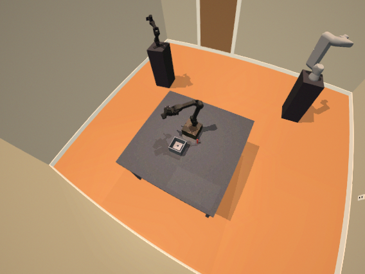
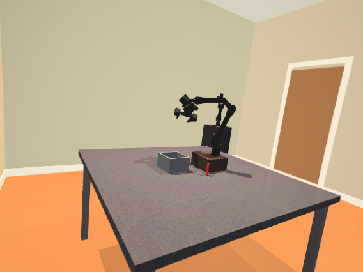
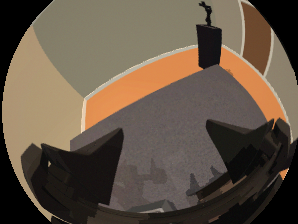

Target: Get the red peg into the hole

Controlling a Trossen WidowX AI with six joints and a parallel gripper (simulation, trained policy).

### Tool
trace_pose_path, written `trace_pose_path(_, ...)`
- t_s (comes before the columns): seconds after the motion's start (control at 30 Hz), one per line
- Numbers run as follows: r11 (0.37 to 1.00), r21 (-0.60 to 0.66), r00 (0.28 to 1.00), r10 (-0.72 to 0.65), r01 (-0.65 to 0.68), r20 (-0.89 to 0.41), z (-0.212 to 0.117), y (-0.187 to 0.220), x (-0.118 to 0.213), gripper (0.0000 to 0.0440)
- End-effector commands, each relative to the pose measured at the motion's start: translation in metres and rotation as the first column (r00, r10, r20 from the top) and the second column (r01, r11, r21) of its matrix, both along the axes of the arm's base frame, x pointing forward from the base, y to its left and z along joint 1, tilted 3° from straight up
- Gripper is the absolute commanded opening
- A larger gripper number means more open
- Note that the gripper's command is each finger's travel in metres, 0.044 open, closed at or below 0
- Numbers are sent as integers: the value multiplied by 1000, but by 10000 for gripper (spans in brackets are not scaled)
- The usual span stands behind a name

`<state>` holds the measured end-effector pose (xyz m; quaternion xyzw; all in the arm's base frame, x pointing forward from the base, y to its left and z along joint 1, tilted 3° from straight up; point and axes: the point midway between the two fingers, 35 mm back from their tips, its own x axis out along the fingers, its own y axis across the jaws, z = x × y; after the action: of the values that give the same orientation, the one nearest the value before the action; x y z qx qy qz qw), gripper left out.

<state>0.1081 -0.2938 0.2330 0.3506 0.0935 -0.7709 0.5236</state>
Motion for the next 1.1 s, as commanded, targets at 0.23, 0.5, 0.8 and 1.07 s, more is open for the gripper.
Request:
trace_pose_path(0.23, 935, 114, 941, 335, -337, 35, -12, 71, 87, 440)
trace_pose_path(0.5, 820, 203, 843, 534, -536, 67, -24, 139, 129, 440)
trace_pose_path(0.8, 664, 322, 720, 688, -676, 91, -46, 219, 148, 440)
trace_pose_path(1.07, 544, 444, 637, 767, -713, 83, -73, 282, 139, 440)
